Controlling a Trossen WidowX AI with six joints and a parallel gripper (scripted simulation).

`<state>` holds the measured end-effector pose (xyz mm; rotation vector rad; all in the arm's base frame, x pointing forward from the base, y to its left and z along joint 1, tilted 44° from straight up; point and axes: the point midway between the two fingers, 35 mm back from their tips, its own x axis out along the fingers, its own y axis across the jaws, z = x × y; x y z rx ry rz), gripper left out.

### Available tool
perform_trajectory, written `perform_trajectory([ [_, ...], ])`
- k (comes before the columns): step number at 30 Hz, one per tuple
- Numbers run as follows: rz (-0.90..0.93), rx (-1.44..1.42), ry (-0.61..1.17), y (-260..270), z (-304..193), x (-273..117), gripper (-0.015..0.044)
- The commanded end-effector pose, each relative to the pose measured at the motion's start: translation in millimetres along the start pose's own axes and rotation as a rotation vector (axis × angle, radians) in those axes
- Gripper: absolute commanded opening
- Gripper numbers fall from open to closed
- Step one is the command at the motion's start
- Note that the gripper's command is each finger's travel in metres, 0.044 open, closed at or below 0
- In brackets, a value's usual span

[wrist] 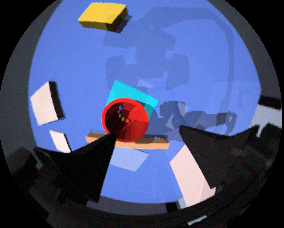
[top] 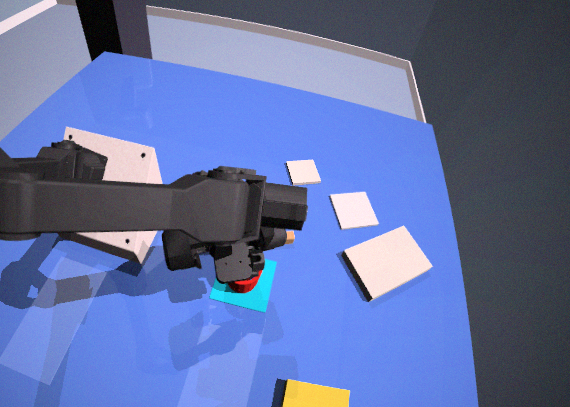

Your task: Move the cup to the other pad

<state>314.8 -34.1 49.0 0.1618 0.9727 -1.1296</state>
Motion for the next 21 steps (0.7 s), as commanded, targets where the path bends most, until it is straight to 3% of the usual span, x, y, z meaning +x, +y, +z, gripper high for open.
perform_trajectory([
  [1,0.014,0.007,-0.002,3.1,0.8,-15.7,0.044],
  [10,0.017,0.011,-0.004,0.1,-1.7,-58.6,0.044],
  [21,0.016,0.004,-0.008,0.3,-2.2,-56.0,0.044],
])
